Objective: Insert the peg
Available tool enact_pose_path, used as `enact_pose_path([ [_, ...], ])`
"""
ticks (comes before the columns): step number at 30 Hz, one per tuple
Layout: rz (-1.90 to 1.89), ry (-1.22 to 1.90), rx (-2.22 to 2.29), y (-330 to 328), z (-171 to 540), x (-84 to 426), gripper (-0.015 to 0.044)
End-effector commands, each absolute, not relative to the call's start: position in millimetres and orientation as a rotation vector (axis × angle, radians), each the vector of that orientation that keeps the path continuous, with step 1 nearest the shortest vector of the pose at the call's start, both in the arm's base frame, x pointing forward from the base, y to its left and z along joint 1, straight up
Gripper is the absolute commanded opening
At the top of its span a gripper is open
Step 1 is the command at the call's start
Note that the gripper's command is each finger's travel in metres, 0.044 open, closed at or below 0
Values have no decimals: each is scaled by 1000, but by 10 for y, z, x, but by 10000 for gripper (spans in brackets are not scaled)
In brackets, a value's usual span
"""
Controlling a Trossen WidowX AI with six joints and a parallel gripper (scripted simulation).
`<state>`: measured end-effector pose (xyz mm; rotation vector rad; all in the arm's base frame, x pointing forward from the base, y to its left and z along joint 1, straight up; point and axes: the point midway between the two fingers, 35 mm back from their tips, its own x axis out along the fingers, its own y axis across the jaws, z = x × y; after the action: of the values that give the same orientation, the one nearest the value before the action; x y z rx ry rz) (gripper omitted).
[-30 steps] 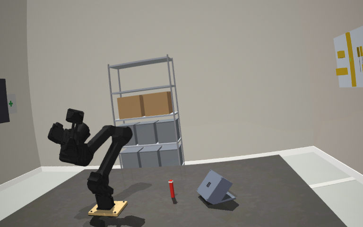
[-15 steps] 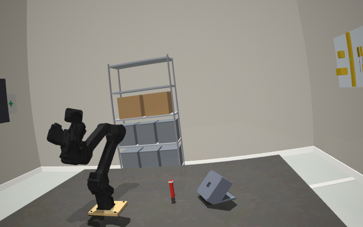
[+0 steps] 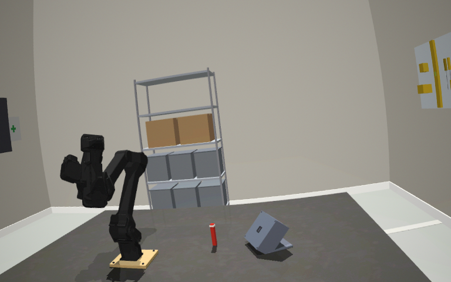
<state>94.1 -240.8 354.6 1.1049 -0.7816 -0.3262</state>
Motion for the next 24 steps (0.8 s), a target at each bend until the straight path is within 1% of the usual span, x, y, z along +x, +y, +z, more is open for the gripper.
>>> enact_pose_path([
  [1,-322,-768,1132,-2461,3546,1029,440],
  [24,-321,-598,1327,-2618,3321,1707,440],
])
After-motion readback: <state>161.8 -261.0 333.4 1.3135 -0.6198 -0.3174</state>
